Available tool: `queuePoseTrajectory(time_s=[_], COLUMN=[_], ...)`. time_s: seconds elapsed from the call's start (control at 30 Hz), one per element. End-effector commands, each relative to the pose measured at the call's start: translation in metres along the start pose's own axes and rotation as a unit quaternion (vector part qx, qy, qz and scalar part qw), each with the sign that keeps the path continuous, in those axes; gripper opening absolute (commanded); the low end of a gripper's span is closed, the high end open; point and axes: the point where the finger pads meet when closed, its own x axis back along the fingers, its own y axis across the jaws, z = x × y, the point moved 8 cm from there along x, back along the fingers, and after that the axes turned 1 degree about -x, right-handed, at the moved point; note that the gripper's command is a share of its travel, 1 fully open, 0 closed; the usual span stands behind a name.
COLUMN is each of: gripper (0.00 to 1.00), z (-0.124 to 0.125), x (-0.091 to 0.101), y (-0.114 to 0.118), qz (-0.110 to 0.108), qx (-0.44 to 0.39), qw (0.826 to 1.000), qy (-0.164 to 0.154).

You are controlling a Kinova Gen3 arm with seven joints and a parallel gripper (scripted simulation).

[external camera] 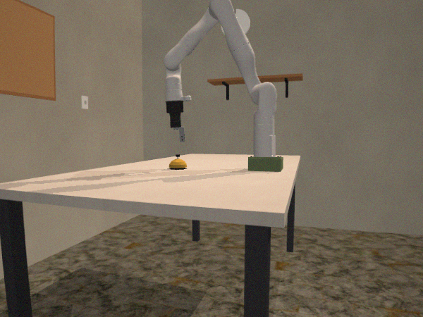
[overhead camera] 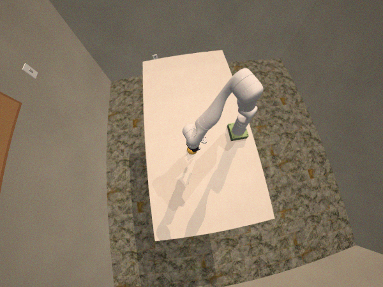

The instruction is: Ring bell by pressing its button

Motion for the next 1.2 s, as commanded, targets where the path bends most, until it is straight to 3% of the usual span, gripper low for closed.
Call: queuePoseTrajectory(time_s=[0.0, 1.17], gripper=[1.00, 1.00], z=[-0.001, -0.011], x=[0.001, 0.004], y=[-0.004, -0.022], qz=[-0.001, -0.023], qx=[-0.005, -0.033], qw=[1.000, 0.999], qy=[-0.002, -0.013])
